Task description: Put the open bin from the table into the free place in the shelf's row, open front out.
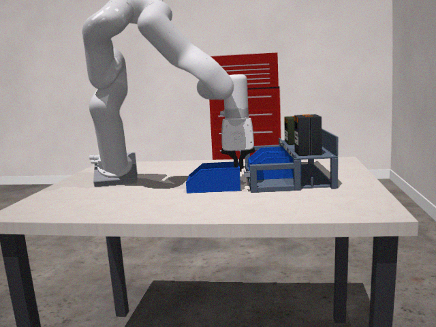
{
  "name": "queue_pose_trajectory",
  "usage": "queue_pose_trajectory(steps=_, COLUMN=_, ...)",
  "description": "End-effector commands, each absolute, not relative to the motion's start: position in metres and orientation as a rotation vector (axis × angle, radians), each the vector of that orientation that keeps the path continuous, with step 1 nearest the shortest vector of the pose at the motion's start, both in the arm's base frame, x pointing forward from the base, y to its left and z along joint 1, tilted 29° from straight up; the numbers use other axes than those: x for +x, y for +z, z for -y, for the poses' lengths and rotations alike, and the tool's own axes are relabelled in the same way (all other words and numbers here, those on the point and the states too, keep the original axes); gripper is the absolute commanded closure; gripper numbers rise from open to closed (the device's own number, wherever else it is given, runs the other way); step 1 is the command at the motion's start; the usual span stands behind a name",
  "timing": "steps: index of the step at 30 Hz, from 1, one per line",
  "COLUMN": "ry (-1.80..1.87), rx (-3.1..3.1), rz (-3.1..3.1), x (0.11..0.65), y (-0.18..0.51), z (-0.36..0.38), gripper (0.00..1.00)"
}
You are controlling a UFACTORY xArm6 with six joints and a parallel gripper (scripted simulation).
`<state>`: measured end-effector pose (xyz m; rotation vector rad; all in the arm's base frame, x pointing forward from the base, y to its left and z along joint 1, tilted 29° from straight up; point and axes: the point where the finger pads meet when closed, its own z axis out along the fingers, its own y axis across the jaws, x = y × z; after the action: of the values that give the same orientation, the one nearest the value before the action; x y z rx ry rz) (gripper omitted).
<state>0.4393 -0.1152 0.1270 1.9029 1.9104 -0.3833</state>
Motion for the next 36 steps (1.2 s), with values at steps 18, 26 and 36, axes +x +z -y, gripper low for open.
queue_pose_trajectory(steps=18, ry=-0.379, rx=1.901, rz=-1.909, x=0.440, y=0.134, z=0.112, gripper=1.00)
queue_pose_trajectory(steps=26, ry=-0.379, rx=1.901, rz=-1.909, x=0.440, y=0.135, z=0.111, gripper=1.00)
queue_pose_trajectory(steps=36, ry=-0.379, rx=1.901, rz=-1.909, x=0.439, y=0.142, z=0.107, gripper=1.00)
